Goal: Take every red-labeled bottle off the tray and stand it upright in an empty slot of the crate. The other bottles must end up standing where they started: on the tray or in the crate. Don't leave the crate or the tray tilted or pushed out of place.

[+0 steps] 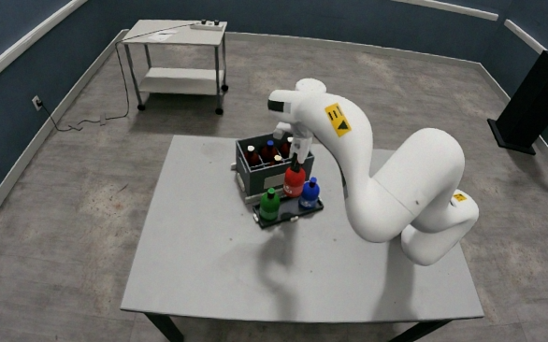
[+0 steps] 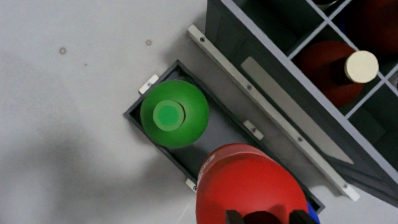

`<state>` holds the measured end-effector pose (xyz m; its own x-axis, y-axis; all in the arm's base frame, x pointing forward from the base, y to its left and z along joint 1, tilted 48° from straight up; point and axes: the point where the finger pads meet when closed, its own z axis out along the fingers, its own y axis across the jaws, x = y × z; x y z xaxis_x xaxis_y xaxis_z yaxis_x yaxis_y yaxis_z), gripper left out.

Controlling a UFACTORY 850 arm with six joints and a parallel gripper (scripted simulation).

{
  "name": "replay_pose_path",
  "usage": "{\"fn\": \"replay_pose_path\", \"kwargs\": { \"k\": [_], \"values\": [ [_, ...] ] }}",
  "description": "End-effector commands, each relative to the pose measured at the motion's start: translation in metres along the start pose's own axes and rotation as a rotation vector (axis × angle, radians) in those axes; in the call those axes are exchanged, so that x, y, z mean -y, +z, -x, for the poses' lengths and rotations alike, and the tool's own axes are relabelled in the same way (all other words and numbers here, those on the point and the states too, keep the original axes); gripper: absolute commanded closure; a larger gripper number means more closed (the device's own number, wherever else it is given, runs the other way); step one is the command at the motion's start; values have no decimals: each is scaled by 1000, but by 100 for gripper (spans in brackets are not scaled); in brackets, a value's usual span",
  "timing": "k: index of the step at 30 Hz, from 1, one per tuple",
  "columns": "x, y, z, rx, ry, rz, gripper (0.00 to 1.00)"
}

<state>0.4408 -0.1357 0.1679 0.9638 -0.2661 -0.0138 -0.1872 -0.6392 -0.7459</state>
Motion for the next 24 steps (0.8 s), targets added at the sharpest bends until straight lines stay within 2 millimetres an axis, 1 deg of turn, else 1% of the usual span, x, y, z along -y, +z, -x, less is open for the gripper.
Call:
{"fn": "replay_pose_path", "kwargs": {
  "k": [1,24],
  "values": [
    [0,-8,-1,-2,-1,1,100],
    [0,-30,-1,-2,-1,1,100]
  ]
}}
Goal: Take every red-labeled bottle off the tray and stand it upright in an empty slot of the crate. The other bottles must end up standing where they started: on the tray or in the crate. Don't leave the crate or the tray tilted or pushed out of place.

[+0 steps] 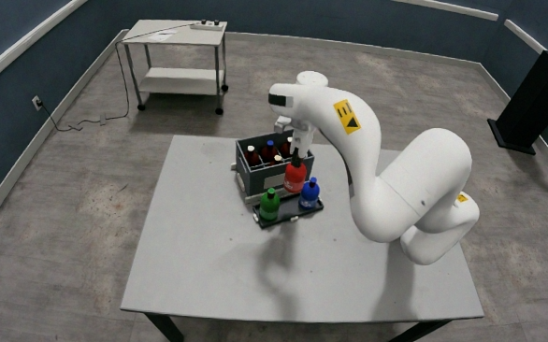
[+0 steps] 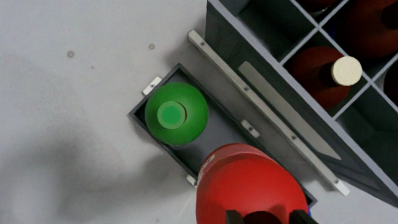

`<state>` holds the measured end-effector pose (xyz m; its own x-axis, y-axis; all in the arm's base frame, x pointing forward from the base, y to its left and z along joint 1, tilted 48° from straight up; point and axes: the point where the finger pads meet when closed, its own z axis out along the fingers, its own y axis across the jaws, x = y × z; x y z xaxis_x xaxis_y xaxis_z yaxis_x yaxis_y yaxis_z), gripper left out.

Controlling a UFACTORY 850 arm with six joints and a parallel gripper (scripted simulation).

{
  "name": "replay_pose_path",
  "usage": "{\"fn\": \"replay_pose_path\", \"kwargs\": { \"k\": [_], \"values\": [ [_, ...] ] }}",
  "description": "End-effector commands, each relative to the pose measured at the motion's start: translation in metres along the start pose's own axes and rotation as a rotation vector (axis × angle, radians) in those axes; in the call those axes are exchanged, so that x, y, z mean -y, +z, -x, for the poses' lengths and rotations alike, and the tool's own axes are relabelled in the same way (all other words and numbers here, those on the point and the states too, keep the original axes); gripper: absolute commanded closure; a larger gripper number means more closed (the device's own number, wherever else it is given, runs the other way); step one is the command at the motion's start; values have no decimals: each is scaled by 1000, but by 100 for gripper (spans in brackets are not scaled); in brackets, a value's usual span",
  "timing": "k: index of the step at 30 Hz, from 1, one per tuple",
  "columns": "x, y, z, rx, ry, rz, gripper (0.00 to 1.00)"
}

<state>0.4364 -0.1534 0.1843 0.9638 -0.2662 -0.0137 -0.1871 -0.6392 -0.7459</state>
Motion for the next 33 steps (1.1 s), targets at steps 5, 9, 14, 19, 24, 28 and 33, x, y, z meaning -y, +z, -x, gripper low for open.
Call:
{"fn": "replay_pose_path", "kwargs": {
  "k": [5,9,14,19,24,28,33],
  "values": [
    [0,-9,-1,-2,-1,1,100],
    [0,-12,-1,-2,-1,1,100],
    [0,-17,-1,-2,-1,1,100],
    [0,-20,-1,-2,-1,1,100],
    [0,-23,-1,-2,-1,1,100],
    [0,-25,-1,-2,-1,1,100],
    [0,-28,-1,-2,-1,1,100]
  ]
}}
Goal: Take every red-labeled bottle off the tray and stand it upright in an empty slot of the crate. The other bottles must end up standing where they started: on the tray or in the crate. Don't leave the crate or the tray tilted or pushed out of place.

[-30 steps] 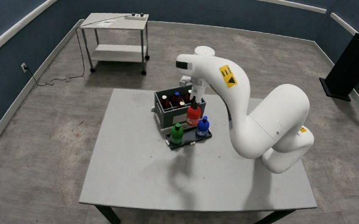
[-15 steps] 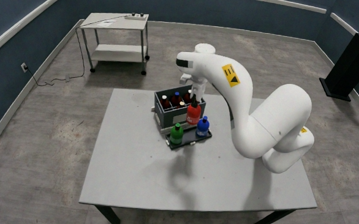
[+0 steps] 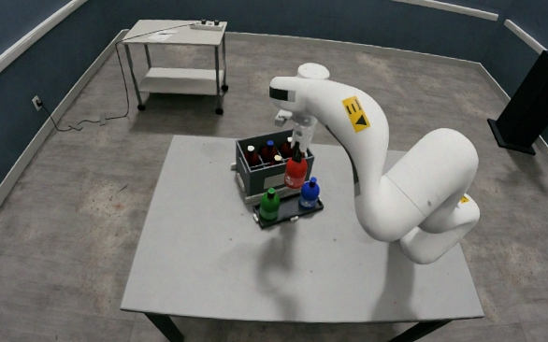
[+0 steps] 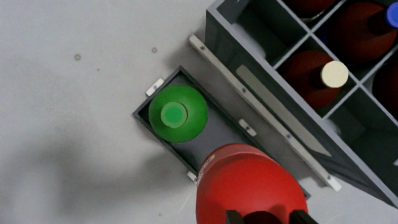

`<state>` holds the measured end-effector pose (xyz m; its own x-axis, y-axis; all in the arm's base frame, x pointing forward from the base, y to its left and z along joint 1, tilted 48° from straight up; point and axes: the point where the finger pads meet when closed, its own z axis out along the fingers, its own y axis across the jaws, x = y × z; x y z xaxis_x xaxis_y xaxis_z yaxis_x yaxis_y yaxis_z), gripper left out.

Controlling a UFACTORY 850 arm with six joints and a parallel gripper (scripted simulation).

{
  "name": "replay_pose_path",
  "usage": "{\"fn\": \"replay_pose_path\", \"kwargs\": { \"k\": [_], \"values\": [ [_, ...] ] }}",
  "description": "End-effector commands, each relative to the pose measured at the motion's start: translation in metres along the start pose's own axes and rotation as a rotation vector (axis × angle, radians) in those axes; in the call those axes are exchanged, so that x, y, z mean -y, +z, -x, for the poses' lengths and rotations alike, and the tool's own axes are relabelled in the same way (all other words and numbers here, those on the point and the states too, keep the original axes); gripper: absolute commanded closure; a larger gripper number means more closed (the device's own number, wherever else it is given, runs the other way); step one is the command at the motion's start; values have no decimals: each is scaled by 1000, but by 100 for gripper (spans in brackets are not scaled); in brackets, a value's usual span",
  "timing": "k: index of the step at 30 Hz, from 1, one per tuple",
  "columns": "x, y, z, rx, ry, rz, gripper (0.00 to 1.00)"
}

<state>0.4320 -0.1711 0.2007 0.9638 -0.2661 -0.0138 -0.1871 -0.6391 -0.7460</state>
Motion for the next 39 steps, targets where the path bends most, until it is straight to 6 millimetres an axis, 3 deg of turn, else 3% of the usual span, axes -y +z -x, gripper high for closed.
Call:
{"fn": "replay_pose_path", "kwargs": {
  "k": [1,39],
  "values": [
    [0,-4,-1,-2,-1,1,100],
    [0,-14,-1,-2,-1,1,100]
  ]
}}
